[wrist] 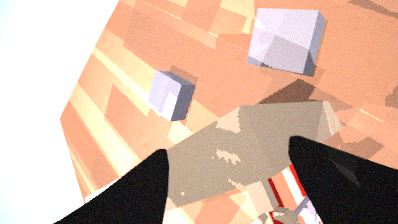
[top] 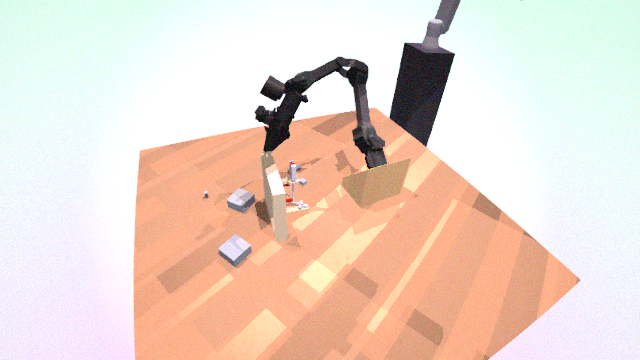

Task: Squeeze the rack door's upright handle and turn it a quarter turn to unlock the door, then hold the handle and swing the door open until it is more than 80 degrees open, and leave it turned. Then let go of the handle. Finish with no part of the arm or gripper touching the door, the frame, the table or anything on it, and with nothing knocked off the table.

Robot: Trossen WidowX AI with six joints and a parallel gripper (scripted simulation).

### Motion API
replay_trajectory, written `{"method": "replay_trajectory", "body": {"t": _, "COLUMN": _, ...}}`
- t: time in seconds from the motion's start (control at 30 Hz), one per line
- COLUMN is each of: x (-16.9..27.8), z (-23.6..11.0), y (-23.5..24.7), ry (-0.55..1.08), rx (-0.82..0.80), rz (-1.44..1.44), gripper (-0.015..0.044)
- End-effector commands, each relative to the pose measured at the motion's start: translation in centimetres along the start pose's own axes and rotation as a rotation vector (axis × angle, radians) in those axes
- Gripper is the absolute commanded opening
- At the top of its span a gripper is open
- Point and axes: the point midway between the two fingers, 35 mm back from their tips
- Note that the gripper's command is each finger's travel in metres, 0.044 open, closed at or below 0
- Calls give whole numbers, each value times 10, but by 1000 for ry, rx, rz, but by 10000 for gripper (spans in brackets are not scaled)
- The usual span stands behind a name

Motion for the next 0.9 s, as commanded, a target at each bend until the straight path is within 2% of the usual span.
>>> {"method": "replay_trajectory", "body": {"t": 0.0, "x": 10, "z": 3, "y": 4, "ry": 62, "rx": 57, "rz": -21, "gripper": 282}}
{"method": "replay_trajectory", "body": {"t": 0.43, "x": 53, "z": 6, "y": 12, "ry": 271, "rx": 313, "rz": -174, "gripper": 282}}
{"method": "replay_trajectory", "body": {"t": 0.87, "x": 77, "z": -7, "y": 19, "ry": 372, "rx": 584, "rz": -399, "gripper": 282}}
Point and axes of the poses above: the point midway between the two fingers, 35 mm back from their tips, its own z axis out along the fingers, its own y axis across the jaws, x = y × z, and after that the axes turned 10 degrees about z, right-handed
